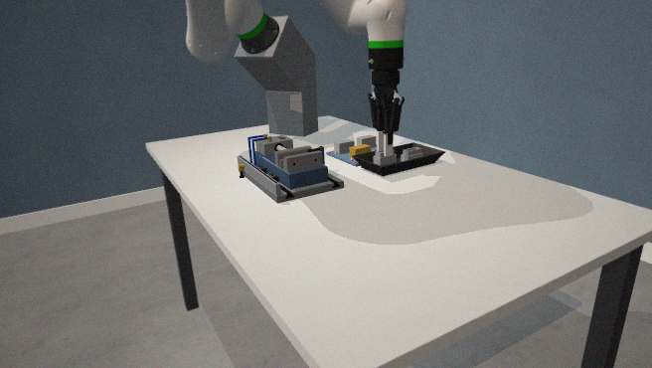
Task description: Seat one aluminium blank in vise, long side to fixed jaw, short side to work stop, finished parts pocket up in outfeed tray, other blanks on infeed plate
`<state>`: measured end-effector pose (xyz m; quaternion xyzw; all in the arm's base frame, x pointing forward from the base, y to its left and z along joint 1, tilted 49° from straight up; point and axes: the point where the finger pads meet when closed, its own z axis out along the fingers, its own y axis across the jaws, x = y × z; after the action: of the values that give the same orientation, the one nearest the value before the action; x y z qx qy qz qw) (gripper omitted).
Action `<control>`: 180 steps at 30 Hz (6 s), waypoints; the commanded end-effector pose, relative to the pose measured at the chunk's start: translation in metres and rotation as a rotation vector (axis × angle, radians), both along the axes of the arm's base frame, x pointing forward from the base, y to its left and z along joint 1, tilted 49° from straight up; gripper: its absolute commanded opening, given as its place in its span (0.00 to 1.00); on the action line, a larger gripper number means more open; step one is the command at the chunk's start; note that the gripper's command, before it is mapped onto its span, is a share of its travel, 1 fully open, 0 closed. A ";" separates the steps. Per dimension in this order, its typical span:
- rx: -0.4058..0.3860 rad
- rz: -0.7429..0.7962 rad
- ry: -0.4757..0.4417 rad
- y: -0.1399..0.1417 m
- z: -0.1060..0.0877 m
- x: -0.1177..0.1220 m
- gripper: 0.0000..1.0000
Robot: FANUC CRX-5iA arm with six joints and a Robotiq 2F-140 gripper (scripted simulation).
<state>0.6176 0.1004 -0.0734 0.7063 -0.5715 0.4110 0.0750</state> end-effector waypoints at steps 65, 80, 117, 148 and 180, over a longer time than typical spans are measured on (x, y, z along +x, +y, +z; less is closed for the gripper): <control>0.000 0.000 0.000 -0.007 -0.008 0.006 0.00; 0.000 0.000 0.000 -0.007 -0.008 0.006 0.00; 0.000 0.000 0.000 -0.007 -0.008 0.006 0.40; 0.000 0.000 0.000 0.012 0.014 -0.010 0.40; 0.000 0.000 0.000 0.076 0.086 -0.065 0.40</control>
<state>0.5525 0.1760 0.0121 0.7063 -0.5715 0.4110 0.0750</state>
